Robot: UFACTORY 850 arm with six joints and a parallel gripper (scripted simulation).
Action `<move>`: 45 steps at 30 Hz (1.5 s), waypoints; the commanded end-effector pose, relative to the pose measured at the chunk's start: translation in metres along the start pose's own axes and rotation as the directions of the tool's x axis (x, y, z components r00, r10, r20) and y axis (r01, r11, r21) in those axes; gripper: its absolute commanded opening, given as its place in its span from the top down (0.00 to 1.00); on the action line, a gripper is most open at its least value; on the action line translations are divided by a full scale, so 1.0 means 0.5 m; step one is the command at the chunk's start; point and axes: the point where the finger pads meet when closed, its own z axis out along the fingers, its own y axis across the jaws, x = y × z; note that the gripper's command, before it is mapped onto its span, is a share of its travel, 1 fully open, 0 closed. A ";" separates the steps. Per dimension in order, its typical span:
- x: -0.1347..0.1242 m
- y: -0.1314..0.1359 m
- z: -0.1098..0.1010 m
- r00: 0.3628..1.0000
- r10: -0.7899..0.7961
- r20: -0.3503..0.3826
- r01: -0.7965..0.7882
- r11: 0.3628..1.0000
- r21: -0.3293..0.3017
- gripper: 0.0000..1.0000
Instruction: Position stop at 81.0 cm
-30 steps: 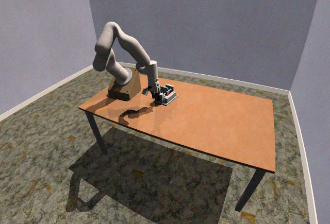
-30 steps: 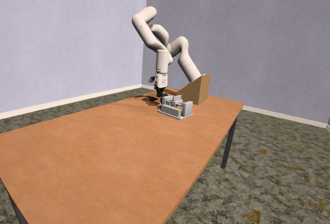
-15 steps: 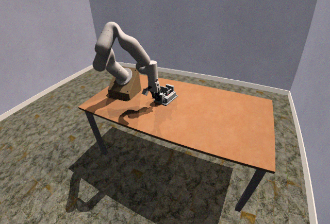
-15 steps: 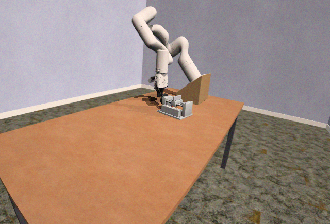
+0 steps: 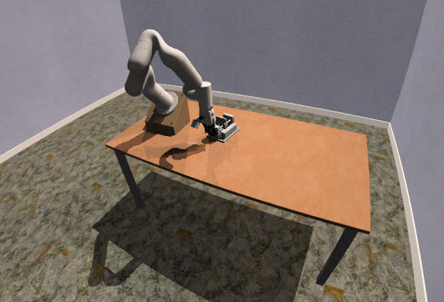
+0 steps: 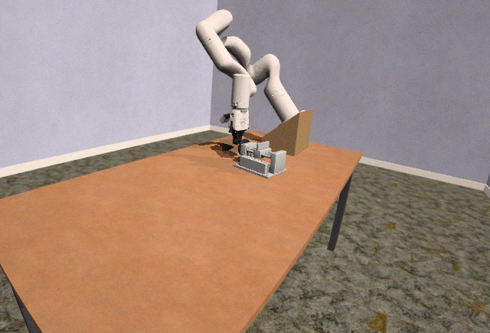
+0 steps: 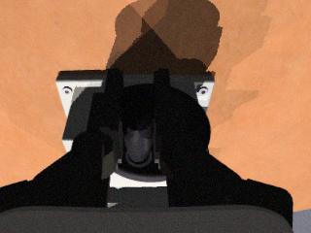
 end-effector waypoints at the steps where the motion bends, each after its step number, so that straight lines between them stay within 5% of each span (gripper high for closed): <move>1: 0.000 -0.001 -0.001 1.000 0.000 0.000 0.000 1.000 0.001 0.94; 45: 0.000 -0.021 0.011 1.000 0.000 0.000 0.000 1.000 0.001 0.94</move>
